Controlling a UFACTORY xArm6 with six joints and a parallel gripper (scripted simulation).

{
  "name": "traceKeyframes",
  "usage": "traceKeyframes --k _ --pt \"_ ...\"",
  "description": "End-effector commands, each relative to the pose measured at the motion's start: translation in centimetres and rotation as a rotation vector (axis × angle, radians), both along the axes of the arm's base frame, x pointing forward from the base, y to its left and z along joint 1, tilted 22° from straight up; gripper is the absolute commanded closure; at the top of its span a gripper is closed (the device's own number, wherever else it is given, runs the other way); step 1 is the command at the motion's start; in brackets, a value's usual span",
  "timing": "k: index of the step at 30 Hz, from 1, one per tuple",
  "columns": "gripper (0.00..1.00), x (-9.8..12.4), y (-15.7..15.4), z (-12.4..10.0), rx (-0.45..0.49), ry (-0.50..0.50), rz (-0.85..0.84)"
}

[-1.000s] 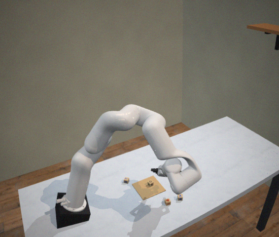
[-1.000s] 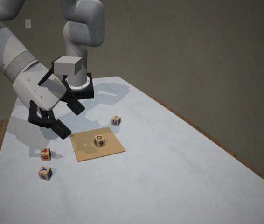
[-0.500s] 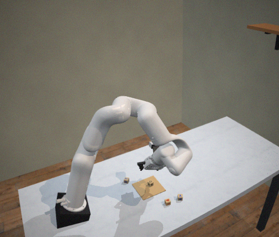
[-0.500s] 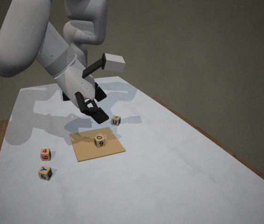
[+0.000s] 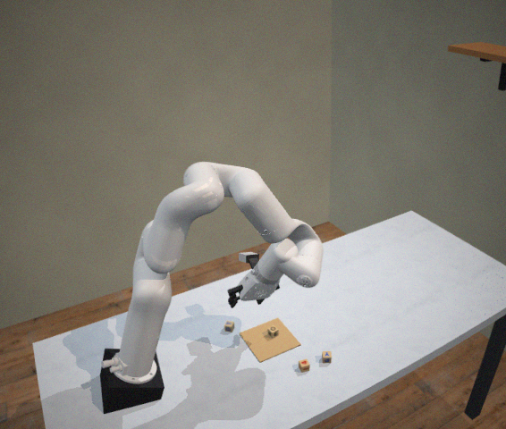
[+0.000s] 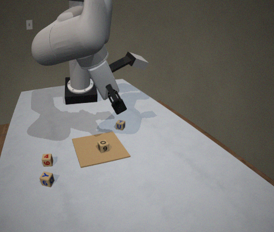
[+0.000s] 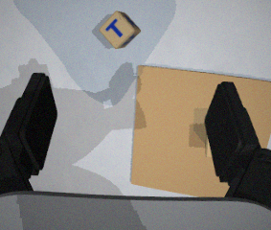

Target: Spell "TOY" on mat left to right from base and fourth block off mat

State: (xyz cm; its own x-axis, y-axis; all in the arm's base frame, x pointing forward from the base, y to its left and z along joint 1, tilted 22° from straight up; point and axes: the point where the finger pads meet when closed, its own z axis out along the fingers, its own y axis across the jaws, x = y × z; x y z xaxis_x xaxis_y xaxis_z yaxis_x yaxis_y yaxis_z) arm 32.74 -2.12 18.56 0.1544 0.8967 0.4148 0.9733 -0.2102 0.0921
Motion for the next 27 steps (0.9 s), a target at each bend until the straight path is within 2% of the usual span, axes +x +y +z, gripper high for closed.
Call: traceKeyframes --k 1,8,10,12,25,27 --pt "0.0 -1.7 1.6 -0.6 -0.102 0.035 0.087" --pt "0.0 -3.6 2.5 -1.1 -0.221 0.041 0.2" --pt "0.0 -3.6 2.5 -1.1 -0.221 0.041 0.2" --pt "0.0 -4.3 2.8 -1.3 -0.285 0.033 0.258" --pt "0.0 -5.5 3.3 -1.2 -0.491 -0.049 0.451" --pt "0.0 -5.5 3.3 -1.2 -0.491 -0.049 0.451"
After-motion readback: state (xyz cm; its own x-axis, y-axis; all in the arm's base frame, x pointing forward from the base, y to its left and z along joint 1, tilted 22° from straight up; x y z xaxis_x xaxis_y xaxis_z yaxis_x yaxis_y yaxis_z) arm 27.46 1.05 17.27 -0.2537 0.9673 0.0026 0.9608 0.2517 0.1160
